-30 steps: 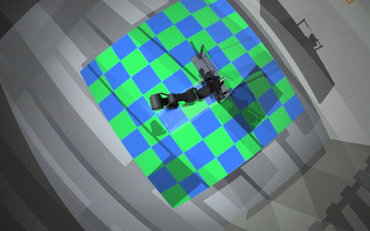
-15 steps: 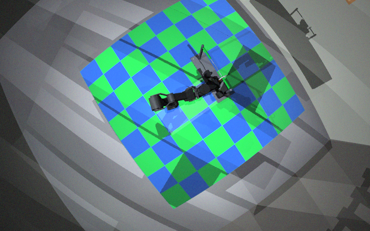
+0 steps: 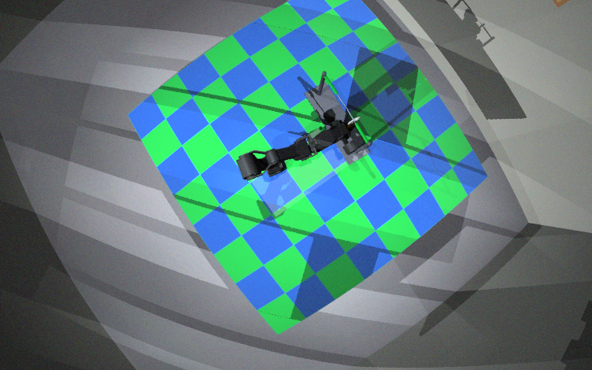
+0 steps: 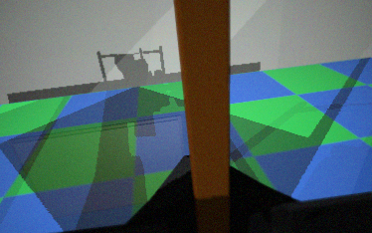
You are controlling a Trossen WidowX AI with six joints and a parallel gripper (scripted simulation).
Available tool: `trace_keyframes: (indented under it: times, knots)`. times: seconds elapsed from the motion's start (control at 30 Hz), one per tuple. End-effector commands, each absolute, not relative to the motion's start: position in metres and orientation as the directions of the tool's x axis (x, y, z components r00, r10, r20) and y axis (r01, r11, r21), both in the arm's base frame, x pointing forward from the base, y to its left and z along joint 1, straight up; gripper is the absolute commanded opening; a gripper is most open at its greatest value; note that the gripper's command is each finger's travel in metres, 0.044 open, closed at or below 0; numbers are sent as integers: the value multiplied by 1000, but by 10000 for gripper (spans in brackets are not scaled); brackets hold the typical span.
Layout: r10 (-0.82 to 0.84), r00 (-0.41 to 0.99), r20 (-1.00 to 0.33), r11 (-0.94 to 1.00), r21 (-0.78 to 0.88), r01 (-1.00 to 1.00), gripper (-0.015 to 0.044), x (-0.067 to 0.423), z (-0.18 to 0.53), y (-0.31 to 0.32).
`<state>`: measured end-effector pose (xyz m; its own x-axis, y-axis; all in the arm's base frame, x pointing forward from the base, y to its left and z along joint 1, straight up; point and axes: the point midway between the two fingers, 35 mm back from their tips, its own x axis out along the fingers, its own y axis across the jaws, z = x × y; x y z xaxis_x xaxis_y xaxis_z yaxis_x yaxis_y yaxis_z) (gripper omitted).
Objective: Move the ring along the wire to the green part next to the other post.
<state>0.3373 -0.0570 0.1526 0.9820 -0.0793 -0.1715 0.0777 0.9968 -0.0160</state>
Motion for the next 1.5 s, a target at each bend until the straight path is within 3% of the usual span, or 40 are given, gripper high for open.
trace_keyframes:
  times: [0.0, 0.97, 1.47]
  knots:
    - [-87, 983, -162, 996, -18, 85, -150, 337, 156, -55]
    - [-164, 973, -160, 980, -141, 142, -150, 338, 155, -42]
    - [-119, 979, -166, 992, -66, 109, -150, 342, 151, -18]
